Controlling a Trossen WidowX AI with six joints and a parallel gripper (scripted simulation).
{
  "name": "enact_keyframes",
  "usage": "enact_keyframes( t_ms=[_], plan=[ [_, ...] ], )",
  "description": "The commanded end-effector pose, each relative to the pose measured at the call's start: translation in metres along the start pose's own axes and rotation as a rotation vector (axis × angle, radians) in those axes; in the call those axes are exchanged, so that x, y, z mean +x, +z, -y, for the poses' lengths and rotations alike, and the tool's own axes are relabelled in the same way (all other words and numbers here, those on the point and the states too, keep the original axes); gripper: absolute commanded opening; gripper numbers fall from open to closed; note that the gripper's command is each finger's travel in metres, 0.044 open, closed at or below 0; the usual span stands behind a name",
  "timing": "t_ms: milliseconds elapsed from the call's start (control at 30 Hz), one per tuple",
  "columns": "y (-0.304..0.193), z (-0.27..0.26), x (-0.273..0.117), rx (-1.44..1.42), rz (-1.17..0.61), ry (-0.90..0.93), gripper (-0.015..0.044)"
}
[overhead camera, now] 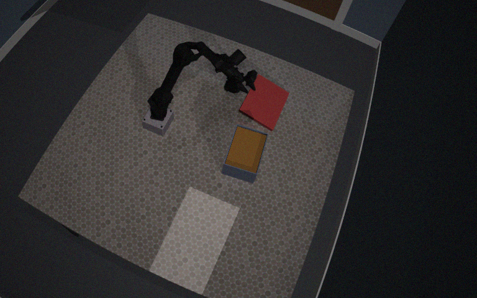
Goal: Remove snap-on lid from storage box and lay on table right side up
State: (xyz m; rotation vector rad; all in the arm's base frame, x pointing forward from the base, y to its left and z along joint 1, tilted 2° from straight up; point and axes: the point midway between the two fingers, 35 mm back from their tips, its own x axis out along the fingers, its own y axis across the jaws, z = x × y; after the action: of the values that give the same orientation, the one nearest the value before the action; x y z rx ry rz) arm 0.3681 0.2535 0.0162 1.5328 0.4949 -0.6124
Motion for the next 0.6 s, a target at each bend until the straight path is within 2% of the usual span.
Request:
enact_keyframes(
  t_ms=[0, 167, 567],
  plan=[
    [-0.001, -0.002, -0.001, 0.001, -0.005, 0.002, 0.0301],
    [0.0, 0.008, -0.008, 0.0, -0.004, 0.001, 0.0433],
    [0.0, 0.025, -0.026, 0.0, -0.005, -0.002, 0.044]
  ],
)
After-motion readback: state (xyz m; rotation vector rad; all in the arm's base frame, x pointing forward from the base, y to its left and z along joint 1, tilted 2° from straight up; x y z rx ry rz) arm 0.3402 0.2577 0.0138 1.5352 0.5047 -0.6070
